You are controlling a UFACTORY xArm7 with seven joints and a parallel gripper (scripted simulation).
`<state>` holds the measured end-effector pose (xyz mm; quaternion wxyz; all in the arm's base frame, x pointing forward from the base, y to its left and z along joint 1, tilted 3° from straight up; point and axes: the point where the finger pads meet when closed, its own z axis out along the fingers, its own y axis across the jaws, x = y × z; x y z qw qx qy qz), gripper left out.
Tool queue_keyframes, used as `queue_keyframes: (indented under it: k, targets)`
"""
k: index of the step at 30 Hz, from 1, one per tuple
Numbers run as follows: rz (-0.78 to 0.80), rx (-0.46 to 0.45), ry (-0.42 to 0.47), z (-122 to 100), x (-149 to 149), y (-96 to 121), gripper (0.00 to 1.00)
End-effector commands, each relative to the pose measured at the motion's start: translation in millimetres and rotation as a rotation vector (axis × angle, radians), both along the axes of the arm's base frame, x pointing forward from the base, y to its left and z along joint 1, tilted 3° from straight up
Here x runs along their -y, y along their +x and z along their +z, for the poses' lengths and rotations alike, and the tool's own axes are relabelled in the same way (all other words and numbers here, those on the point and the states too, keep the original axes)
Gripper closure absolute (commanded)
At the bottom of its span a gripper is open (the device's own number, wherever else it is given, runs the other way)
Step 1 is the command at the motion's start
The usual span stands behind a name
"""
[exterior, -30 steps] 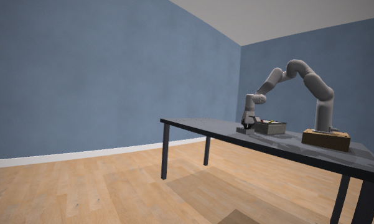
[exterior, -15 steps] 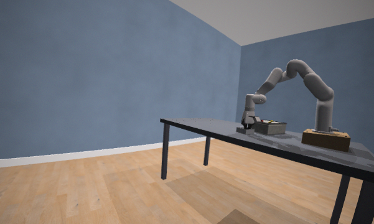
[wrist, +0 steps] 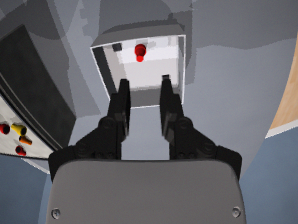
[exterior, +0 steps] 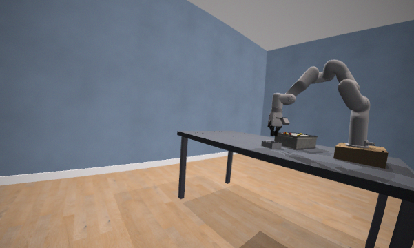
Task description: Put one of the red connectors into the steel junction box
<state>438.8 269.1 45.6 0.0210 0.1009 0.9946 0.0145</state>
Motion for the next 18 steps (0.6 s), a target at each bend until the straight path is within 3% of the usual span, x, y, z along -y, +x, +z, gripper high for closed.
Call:
queue_keyframes:
  k: [1, 7, 18]
  targets:
    - [-0.001, -0.008, 0.005, 61, 4, -3, 0.70]
    - [-0.001, -0.008, 0.005, 80, 5, -4, 0.70]
    - [-0.001, -0.008, 0.005, 80, 5, -4, 0.70]
